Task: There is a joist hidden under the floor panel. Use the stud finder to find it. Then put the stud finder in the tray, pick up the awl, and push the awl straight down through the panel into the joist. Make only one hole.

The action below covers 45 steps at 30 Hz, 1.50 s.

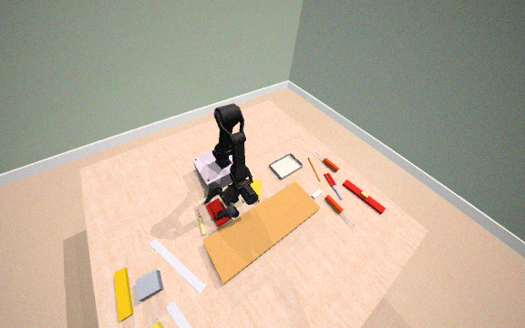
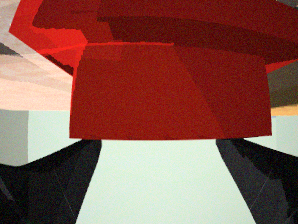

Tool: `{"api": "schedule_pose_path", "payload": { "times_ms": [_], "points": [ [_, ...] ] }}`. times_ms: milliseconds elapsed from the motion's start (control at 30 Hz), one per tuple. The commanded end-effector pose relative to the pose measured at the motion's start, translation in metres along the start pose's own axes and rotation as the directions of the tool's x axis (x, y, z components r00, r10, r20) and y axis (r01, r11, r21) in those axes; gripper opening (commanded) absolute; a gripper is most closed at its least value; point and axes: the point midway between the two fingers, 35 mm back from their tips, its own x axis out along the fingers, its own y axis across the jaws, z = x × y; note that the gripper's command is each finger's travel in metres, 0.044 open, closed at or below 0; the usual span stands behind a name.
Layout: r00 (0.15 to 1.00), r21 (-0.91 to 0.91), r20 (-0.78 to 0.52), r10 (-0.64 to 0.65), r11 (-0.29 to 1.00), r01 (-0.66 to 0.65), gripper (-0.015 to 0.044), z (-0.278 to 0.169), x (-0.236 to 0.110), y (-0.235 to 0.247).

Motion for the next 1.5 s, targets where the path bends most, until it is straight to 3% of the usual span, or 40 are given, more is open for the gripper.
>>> {"api": "schedule_pose_path", "payload": {
  "times_ms": [0,1067,1467],
  "points": [
    [1.0,0.005,0.001,-0.002,1.0,0.002,0.044,0.0,-0.002,-0.001],
    [1.0,0.005,0.004,-0.002,1.0,0.002,0.044,0.0,-0.026,-0.001],
    [1.0,0.0,0.007,0.001,1.0,-0.001,0.044,-0.068,-0.053,0.0]
  ]
}}
